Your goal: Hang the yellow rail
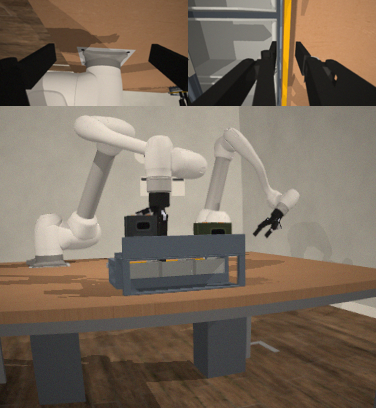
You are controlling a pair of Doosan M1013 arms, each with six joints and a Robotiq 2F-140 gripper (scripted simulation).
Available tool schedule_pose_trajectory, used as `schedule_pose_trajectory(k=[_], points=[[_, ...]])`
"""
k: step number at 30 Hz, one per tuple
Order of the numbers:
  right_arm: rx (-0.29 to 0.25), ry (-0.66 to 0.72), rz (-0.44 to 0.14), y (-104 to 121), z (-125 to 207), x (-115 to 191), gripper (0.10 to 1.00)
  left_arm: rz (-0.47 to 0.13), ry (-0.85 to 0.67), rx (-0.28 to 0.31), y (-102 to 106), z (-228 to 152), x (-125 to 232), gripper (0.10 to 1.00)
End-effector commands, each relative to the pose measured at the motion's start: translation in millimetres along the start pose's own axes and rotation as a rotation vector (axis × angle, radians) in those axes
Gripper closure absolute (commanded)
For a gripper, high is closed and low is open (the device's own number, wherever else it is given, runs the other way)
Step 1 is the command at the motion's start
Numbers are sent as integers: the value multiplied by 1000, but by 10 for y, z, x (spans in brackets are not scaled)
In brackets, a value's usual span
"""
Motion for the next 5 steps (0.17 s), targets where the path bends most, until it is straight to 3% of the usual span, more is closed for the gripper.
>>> schedule_pose_trajectory(k=[1,5], points=[[-1,0,-1,-13,-2,2,795,1,0,-1,-5,0,1,98],[-1,0,-1,-13,-2,2,795,1,0,-1,-5,0,1,98]])
Point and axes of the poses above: on each arm, the point where the finger pads meet when closed, its own y axis out along the fingers, its own z axis across the jaws, x = y × z, the point moved 10 cm from there along -y, back along the fingers, and after that the axes turned 14 degrees about y, right-handed, at the moved point
